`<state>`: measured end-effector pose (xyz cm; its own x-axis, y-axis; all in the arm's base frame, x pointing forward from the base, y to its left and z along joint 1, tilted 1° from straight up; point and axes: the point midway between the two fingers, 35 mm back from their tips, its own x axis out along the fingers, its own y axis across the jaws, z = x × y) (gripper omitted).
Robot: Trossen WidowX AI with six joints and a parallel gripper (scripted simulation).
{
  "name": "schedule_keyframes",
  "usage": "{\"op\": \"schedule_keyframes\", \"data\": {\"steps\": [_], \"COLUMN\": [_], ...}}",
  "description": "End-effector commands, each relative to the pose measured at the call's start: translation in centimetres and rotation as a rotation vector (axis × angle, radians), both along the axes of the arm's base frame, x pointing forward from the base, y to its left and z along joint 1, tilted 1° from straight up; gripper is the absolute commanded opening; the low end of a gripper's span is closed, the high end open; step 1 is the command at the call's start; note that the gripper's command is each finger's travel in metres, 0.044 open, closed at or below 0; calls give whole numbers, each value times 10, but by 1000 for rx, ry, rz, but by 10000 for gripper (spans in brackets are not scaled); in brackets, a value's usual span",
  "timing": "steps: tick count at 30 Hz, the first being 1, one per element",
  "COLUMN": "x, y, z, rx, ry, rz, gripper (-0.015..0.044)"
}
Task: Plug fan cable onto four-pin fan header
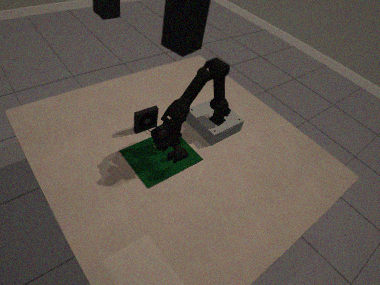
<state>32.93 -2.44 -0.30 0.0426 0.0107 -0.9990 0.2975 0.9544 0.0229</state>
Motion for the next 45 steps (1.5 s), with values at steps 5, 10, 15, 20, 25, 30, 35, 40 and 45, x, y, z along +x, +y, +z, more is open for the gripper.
{"op": "schedule_keyframes", "data": {"steps": [5,10,15,20,25,30,35,40,45], "x": [-3,-3,-2,-2,-2,-2,-2,-3,-3], "y": [1,1,0,0,0,0,0,0,-4], "z": [-15,-15,-13,-13,-13,-13,26,37,36], "rx": [5,5,0,0,0,0,4,5,1], "ry": [9,9,5,5,5,5,7,8,7], "rz": [-2,-2,0,0,0,0,-2,-2,84], "gripper": [440,440,335,204,72,0,0,0,0]}}
